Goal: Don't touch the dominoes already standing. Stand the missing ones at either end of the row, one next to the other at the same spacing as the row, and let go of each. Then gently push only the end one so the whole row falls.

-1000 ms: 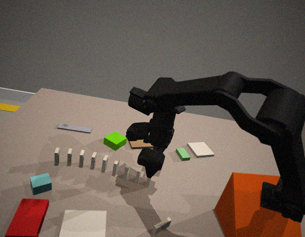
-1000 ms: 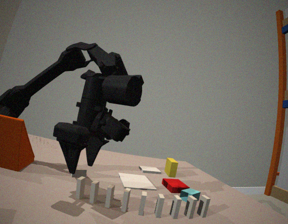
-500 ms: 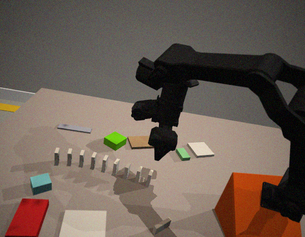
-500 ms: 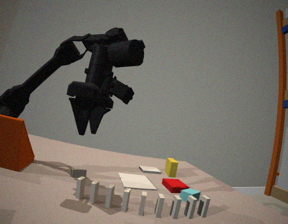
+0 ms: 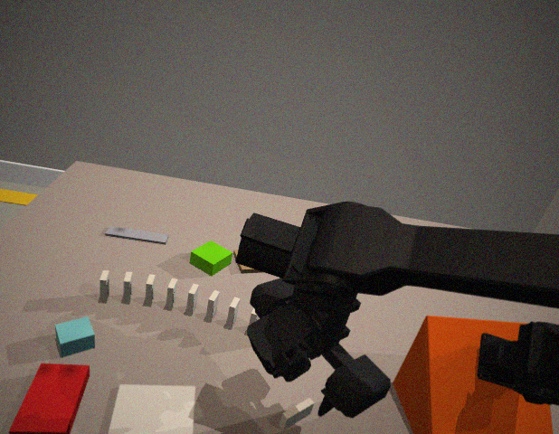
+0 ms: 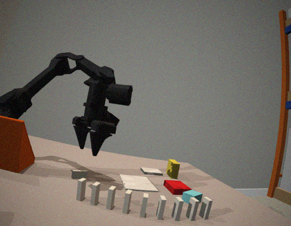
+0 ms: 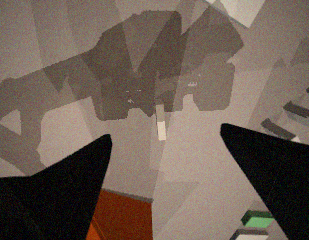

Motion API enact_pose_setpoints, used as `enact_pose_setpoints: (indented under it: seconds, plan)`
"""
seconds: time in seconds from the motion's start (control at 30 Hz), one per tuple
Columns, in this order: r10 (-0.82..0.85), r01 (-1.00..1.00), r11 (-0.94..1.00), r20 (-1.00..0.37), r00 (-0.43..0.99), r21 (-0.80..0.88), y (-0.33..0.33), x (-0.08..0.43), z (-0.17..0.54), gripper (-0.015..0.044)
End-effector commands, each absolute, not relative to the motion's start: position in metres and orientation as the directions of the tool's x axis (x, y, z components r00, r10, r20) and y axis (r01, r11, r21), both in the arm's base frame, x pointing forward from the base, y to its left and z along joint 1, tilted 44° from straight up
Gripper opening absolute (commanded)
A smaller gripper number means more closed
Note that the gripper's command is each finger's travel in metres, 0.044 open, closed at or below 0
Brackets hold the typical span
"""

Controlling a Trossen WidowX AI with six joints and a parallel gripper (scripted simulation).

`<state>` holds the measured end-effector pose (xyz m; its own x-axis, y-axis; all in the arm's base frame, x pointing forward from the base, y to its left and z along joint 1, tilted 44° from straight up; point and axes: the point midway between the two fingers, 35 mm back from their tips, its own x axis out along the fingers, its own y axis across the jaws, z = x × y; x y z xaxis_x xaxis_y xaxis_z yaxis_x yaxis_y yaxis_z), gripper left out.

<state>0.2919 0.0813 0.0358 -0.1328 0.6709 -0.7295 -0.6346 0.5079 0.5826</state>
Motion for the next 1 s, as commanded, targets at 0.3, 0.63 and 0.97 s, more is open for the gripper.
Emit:
enact_pose_setpoints:
  seconds: [0.3, 0.63, 0.97]
  plan:
    - [0.678, -0.647, 0.493, -0.723, -0.133, 0.582, 0.125, 0.282, -0.012, 0.0440]
    - [0.678, -0.647, 0.493, -0.722, -0.134, 0.582, 0.134, 0.280, -0.021, 0.0440]
    - [0.679, -0.647, 0.493, -0.722, -0.134, 0.582, 0.135, 0.280, -0.022, 0.0361]
